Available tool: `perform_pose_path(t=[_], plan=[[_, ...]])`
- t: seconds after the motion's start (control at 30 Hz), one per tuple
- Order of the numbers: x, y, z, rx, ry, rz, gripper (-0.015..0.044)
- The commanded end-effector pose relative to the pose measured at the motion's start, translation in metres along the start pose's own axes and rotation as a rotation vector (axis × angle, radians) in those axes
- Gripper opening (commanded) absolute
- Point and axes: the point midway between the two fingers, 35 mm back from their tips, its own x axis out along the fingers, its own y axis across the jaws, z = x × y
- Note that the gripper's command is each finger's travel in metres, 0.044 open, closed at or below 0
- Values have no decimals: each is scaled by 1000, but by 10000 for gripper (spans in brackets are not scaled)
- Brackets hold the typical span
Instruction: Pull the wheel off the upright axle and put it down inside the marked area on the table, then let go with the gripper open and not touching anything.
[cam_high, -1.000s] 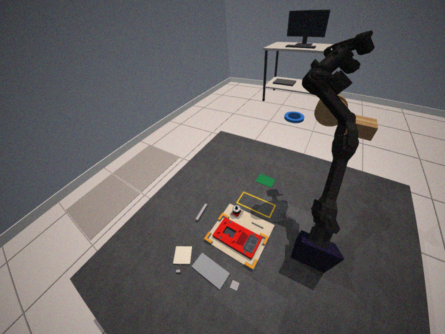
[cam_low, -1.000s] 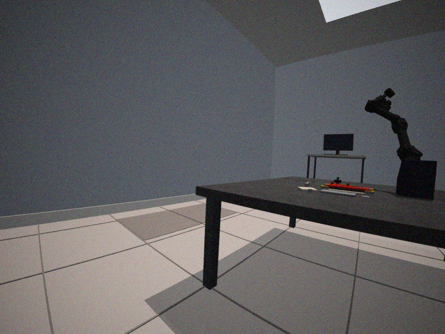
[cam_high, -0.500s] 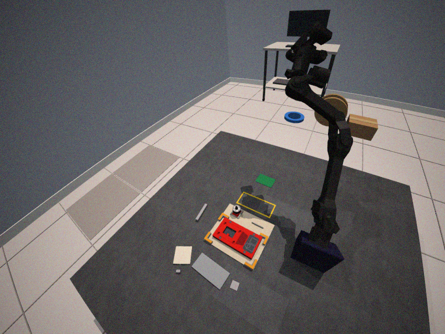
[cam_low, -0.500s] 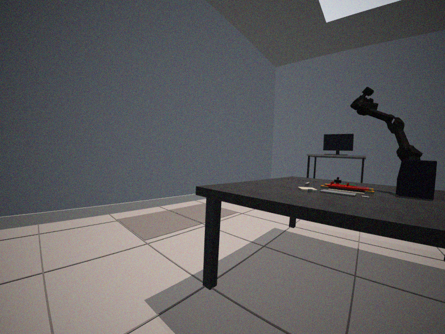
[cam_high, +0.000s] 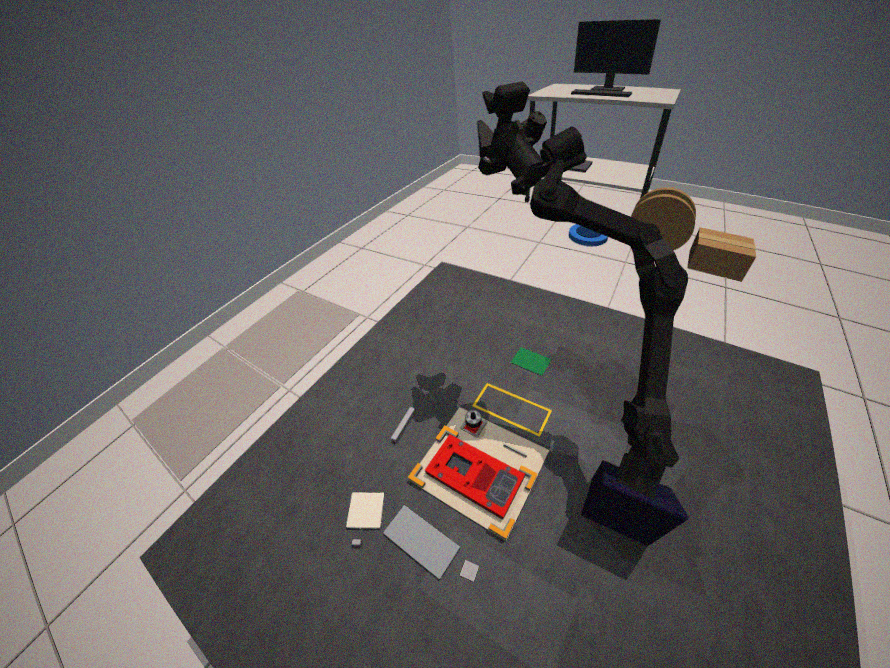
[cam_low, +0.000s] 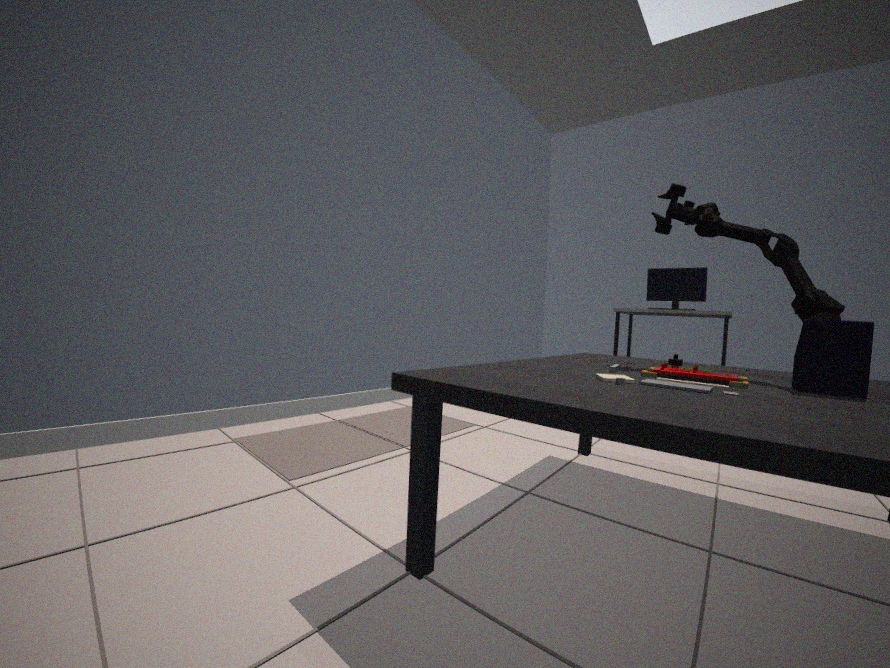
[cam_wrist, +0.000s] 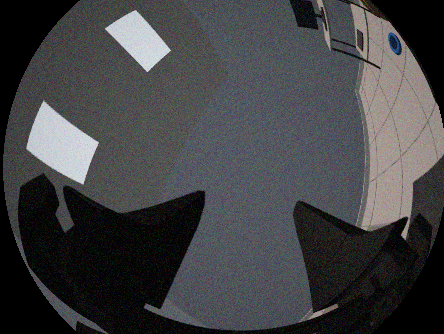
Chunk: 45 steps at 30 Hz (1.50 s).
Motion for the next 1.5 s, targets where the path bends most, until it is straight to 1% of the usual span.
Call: perform_pose_path(t=[0.0,0.17,0.33,0.5,0.7,0.83,0.97,1.1,1.23,1.3,1.47], plan=[[-8,-39,-63,-67,181,-131,300],[-33,-85,-128,-151,392,-284,300],[-73,-132,-184,-254,611,-439,300],[-127,-177,-228,-374,832,-587,300],[-204,-225,-261,-542,1107,-754,300],[-259,-251,-270,-667,1293,-854,300],[-317,-274,-267,-816,1501,-948,300],[-374,-290,-252,-984,1721,-1025,300],[-421,-299,-228,-1162,1945,-1073,300],[-435,-301,-218,-1222,2018,-1082,300],[-436,-301,-217,-1230,2028,-1083,300]])
